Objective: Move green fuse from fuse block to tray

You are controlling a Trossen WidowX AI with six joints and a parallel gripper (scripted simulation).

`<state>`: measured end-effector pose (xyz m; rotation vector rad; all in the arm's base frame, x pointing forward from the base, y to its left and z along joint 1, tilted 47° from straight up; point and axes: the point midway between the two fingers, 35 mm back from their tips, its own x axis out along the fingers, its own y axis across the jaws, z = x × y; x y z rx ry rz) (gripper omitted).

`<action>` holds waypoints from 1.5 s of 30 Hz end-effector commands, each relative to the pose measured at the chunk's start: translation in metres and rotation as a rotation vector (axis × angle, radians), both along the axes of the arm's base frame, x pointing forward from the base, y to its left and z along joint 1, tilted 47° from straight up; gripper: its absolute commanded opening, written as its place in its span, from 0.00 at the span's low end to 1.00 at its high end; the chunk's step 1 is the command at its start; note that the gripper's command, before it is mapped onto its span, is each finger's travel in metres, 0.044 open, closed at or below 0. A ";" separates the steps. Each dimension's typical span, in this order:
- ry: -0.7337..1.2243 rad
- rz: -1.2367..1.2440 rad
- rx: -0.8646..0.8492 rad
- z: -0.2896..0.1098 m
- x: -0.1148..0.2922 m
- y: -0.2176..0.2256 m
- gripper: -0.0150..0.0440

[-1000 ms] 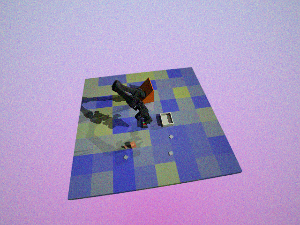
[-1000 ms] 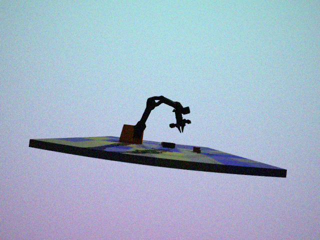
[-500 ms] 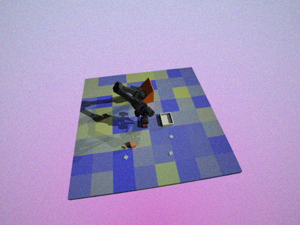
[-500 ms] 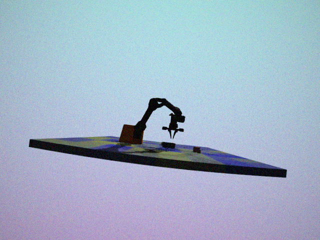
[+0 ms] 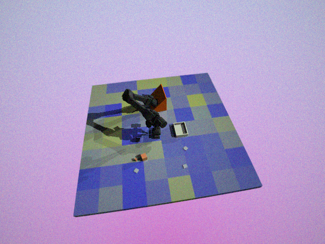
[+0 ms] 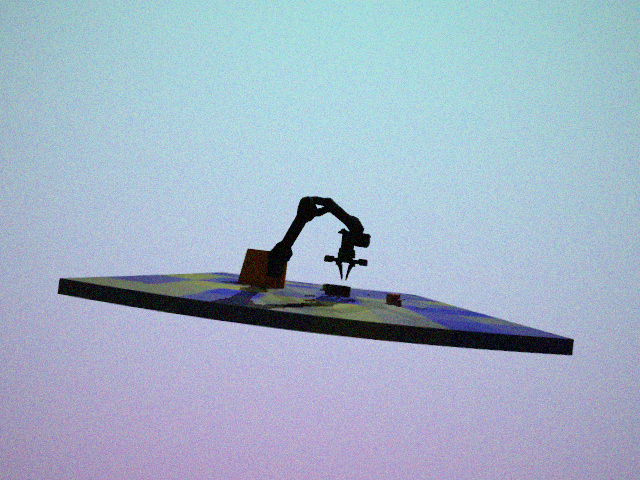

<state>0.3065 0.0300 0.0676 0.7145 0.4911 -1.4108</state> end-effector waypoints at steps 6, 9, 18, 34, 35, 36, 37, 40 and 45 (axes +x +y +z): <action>0.003 0.003 -0.004 -0.007 0.000 -0.007 0.37; 0.002 0.003 -0.004 -0.009 0.001 -0.009 0.37; 0.002 0.002 -0.005 -0.015 0.001 -0.015 0.37; 0.002 0.002 -0.005 -0.021 0.002 -0.021 0.37; 0.002 0.002 -0.005 -0.021 0.002 -0.022 0.37; 0.002 0.002 -0.005 -0.022 0.002 -0.022 0.37; 0.002 0.002 -0.005 -0.022 0.002 -0.022 0.37; 0.002 0.002 -0.005 -0.022 0.002 -0.023 0.37; 0.001 -0.001 -0.002 -0.022 0.002 -0.022 0.32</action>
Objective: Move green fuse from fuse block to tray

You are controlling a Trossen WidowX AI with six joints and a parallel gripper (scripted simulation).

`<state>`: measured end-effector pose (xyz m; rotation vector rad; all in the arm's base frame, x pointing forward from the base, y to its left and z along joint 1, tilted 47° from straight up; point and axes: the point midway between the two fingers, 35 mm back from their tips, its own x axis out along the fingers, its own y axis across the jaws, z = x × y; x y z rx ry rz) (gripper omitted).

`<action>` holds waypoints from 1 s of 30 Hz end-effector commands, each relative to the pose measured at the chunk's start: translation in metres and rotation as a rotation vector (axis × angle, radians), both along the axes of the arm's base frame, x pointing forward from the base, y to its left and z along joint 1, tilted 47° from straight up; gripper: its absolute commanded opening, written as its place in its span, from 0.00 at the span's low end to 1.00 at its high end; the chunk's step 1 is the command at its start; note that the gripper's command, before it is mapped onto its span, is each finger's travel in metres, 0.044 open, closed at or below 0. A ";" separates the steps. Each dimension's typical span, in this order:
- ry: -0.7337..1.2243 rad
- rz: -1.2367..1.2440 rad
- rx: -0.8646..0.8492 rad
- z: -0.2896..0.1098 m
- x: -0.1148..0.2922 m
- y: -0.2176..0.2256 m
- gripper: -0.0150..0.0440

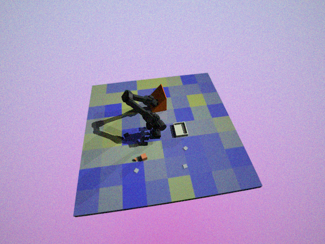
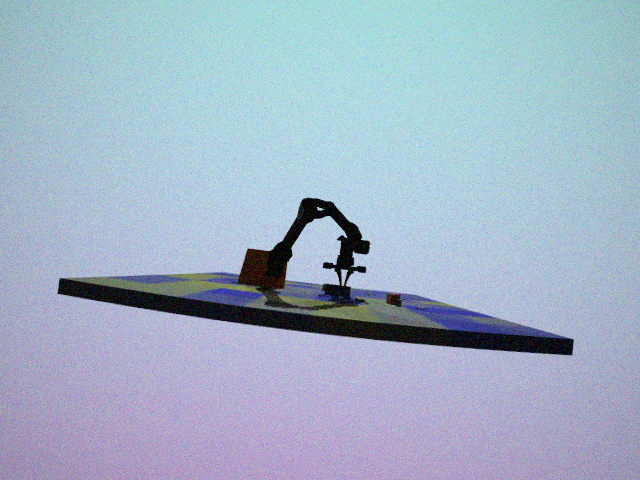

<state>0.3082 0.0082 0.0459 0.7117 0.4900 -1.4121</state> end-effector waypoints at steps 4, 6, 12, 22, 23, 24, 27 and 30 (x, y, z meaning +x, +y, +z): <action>-0.001 0.000 0.000 0.000 0.000 0.000 0.28; -0.001 0.000 0.000 0.000 0.000 0.000 0.25; -0.001 0.000 0.000 0.001 0.000 0.001 0.25; 0.000 0.000 0.000 0.004 0.000 0.004 0.25; 0.000 0.000 0.001 0.004 0.000 0.005 0.25; 0.000 0.001 0.001 0.005 0.000 0.005 0.25; 0.000 0.001 0.001 0.006 0.000 0.006 0.25; 0.000 0.001 0.001 0.006 -0.001 0.007 0.25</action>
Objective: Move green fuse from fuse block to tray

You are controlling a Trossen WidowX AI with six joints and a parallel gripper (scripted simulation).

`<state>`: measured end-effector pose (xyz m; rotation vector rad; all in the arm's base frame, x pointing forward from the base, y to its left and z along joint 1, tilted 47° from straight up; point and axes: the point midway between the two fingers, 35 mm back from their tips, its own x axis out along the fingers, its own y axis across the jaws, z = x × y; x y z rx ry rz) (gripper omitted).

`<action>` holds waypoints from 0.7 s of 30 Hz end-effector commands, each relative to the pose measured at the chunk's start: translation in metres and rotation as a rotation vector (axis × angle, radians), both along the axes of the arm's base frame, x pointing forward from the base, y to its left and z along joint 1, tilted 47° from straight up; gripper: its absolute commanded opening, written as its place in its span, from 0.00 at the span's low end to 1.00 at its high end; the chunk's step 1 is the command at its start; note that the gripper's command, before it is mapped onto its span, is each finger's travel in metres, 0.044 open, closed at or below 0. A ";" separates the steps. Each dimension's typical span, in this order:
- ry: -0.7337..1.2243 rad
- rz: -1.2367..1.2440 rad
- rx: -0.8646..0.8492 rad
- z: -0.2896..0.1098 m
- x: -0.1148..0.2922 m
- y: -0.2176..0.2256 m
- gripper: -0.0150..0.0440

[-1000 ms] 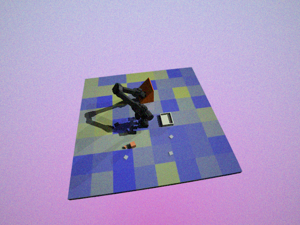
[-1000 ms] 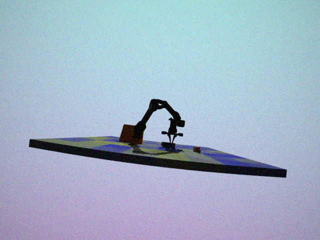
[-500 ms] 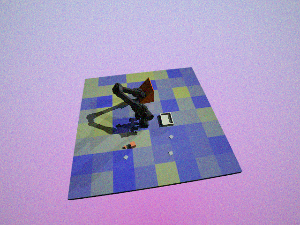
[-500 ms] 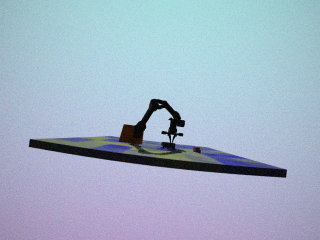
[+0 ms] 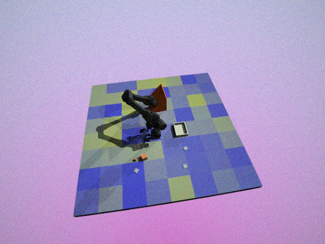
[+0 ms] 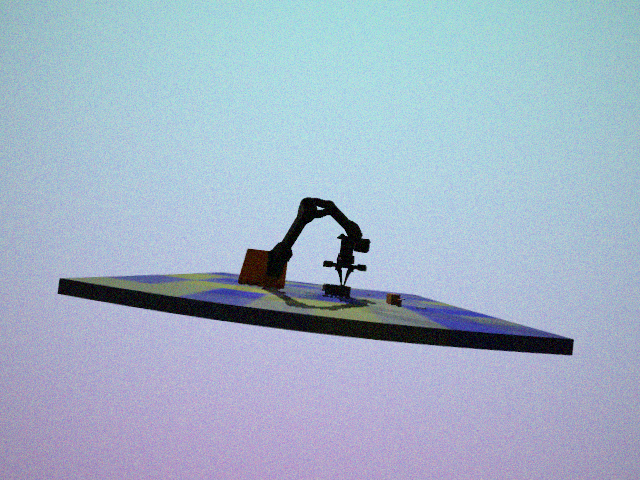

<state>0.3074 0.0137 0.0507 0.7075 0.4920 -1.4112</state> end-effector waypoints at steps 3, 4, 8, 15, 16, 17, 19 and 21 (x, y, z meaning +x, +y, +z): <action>-0.003 -0.002 0.002 0.003 0.000 0.003 0.25; -0.003 -0.002 0.002 0.003 0.000 0.003 0.25; -0.003 -0.002 0.002 0.004 0.000 0.005 0.25; -0.003 -0.001 0.002 0.007 0.000 0.007 0.25; -0.002 -0.001 0.002 0.007 -0.001 0.007 0.25; -0.002 -0.001 0.002 0.007 -0.001 0.008 0.25; -0.002 -0.001 0.002 0.008 -0.001 0.008 0.25; -0.002 -0.001 0.002 0.009 -0.001 0.009 0.25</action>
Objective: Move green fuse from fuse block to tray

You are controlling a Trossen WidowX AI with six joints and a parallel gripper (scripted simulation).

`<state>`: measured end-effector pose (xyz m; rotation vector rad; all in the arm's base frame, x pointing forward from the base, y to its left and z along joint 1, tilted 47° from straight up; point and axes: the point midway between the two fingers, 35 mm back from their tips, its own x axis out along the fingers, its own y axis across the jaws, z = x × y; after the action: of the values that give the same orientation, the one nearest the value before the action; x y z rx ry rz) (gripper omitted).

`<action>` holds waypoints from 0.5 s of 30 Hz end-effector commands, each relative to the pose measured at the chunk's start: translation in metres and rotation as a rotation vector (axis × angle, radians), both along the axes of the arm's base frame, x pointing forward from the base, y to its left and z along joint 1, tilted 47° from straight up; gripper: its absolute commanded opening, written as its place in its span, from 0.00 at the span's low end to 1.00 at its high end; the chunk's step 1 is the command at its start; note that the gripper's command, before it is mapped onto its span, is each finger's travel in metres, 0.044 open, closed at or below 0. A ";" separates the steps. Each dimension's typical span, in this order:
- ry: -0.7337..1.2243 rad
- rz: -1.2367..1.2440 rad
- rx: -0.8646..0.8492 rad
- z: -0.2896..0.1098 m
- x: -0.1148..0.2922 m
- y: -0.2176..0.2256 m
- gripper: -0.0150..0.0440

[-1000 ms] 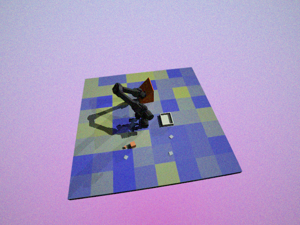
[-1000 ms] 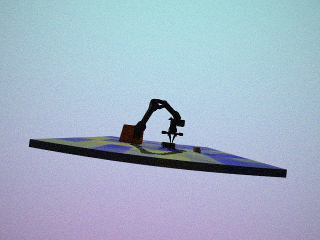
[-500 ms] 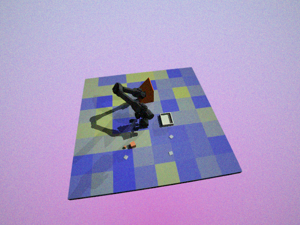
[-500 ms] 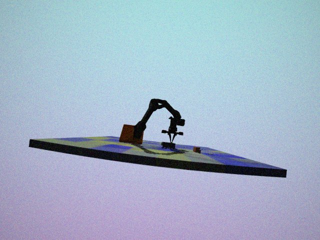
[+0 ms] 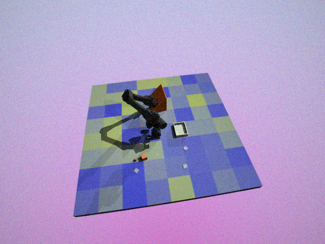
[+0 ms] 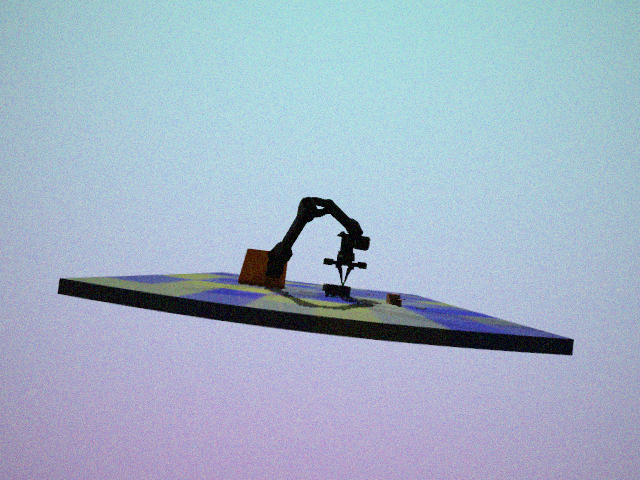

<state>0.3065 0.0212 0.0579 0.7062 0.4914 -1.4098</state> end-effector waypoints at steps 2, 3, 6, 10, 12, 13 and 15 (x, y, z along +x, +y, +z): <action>-0.002 -0.003 0.003 0.002 0.000 0.002 0.25; -0.002 -0.002 0.003 0.003 0.000 0.003 0.25; -0.002 -0.002 0.003 0.004 0.000 0.004 0.25; -0.002 -0.002 0.003 0.005 -0.001 0.005 0.25; -0.002 -0.002 0.003 0.006 -0.001 0.006 0.25; -0.002 -0.002 0.003 0.006 -0.001 0.006 0.25; -0.002 -0.002 0.003 0.007 -0.001 0.007 0.25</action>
<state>0.3056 0.0265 0.0630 0.7056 0.4916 -1.4094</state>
